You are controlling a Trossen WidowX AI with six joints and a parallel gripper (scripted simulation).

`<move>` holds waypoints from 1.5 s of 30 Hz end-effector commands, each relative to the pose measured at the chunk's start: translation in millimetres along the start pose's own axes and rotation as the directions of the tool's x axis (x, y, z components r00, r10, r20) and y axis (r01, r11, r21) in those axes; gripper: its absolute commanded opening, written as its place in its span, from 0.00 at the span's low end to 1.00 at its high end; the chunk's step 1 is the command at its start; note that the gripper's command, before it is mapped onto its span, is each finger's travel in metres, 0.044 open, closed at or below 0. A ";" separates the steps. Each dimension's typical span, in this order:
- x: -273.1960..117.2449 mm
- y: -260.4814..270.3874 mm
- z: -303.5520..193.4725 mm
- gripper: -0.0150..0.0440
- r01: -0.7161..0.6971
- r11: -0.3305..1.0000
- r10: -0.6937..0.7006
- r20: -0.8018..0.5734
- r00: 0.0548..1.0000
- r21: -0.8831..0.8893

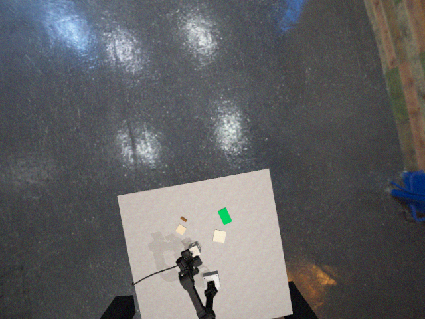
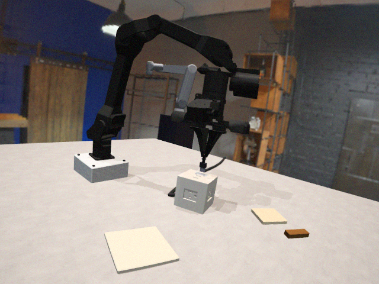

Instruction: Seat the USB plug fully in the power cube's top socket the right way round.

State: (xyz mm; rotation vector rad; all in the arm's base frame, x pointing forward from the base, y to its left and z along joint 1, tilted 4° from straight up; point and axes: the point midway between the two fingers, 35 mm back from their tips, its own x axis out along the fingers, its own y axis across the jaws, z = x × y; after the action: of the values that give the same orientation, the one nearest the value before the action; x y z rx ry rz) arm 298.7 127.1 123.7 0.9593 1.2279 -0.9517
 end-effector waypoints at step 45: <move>7.2 -0.8 0.6 0.25 0.003 1.000 -0.003 0.005 1.000 -0.006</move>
State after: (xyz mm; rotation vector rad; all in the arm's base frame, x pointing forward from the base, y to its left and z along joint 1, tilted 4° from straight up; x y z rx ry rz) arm 299.1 126.8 118.4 0.9591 1.2275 -0.9518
